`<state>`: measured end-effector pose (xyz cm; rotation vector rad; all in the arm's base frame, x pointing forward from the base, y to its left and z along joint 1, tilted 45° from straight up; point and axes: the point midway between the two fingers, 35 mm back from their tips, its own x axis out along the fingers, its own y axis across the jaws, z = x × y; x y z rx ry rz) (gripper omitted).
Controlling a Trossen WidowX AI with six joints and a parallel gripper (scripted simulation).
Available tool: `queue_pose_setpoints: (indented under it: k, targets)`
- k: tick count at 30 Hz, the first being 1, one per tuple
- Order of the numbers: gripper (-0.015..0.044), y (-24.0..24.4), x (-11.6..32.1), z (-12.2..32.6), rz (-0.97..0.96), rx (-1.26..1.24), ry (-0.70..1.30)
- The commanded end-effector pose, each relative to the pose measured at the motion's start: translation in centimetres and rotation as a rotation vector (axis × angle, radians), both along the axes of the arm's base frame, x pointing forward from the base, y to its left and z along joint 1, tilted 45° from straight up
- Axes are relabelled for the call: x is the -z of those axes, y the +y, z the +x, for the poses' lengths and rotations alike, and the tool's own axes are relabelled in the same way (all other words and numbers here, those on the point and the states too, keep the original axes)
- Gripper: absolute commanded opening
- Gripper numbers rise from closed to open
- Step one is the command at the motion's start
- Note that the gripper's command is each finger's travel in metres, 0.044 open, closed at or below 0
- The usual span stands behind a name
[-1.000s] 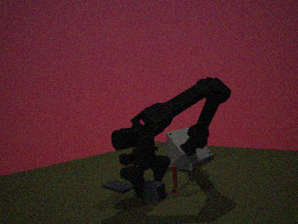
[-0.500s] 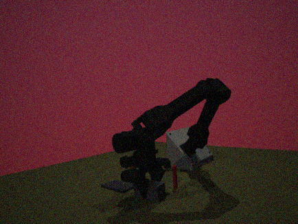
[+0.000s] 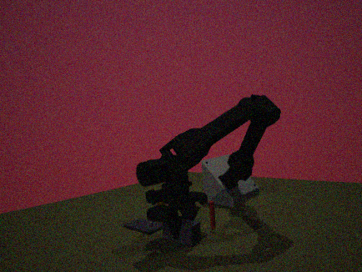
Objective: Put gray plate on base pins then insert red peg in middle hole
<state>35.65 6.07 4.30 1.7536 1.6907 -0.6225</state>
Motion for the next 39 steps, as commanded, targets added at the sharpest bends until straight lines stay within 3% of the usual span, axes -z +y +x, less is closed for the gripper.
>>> queue_pose_setpoints:
  k: [1,39]
  targets:
    - [0.0005,0.0,0.0,0.0,0.004,0.004,0.004]
    - [0.0,-8.1,-7.8,0.6,-0.006,0.005,0.003]
